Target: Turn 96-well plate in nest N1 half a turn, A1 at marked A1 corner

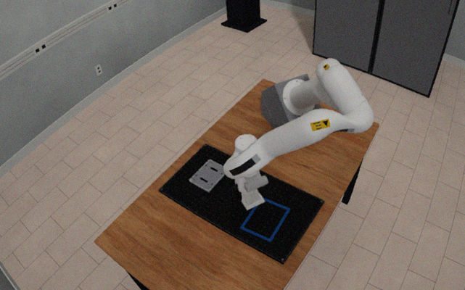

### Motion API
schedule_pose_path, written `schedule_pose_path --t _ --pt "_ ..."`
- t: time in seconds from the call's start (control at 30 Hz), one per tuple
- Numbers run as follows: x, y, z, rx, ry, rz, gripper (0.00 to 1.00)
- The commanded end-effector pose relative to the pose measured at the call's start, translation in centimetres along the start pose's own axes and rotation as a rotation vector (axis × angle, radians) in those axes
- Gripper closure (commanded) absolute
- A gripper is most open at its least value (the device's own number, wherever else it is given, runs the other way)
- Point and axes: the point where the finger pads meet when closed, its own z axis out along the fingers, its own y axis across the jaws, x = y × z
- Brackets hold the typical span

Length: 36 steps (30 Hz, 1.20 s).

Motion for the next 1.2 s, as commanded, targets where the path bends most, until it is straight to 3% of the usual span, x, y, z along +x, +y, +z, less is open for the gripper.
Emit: schedule_pose_path --t 0.0,1.17 --pt "-1.2 0.5 -0.1 -0.009 0.008 -0.135 1.00" --pt "-11.0 3.8 -0.4 -0.013 0.002 -1.169 1.00"
